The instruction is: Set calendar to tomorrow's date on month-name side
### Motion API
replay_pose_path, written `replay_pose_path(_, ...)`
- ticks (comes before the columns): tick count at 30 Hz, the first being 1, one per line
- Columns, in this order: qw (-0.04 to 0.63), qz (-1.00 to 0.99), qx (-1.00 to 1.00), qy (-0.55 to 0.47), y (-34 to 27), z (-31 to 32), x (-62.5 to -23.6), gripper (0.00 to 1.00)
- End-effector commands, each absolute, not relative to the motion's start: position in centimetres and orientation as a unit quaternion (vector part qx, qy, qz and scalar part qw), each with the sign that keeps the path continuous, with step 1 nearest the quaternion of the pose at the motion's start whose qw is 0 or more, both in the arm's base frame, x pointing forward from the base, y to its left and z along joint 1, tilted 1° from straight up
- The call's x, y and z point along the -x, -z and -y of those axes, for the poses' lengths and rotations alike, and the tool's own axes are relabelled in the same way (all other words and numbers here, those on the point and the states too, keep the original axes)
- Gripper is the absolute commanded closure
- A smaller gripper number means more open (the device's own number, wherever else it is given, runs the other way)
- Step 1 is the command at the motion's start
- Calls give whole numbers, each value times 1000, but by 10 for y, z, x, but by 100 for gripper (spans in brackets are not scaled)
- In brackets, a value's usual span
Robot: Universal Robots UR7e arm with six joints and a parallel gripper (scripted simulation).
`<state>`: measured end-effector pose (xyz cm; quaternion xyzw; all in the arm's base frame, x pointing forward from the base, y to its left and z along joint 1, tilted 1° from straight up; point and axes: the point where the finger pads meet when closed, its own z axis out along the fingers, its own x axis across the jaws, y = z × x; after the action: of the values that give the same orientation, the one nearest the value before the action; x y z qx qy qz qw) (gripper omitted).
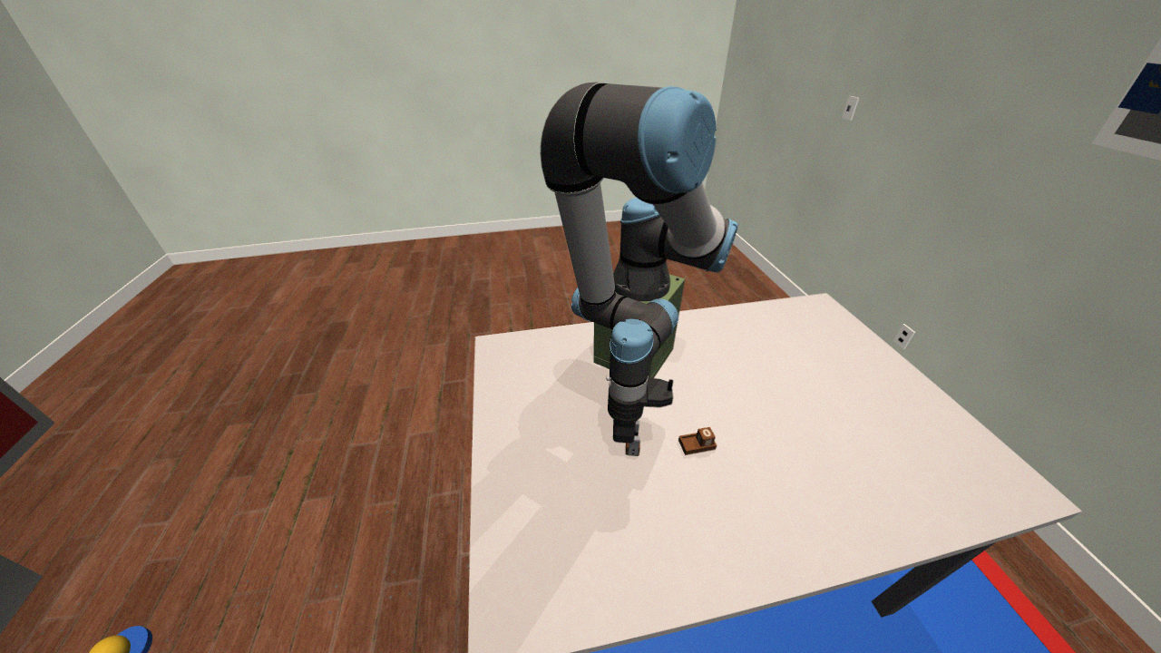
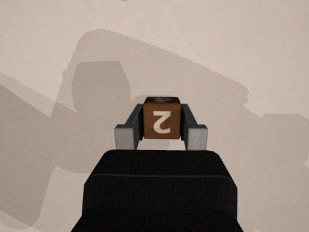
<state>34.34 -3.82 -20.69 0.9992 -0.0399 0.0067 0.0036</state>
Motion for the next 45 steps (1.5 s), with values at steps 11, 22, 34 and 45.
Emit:
replay_pose_path(11, 3, 39, -999, -5, 164, 36, -341, 40)
replay_pose_path(22, 3, 39, -999, -5, 133, 36, -341, 40)
replay_pose_path(34, 3, 39, -999, -6, 122, 36, -341, 40)
replay_pose_path(45, 3, 39, -999, -5, 122, 36, -341, 40)
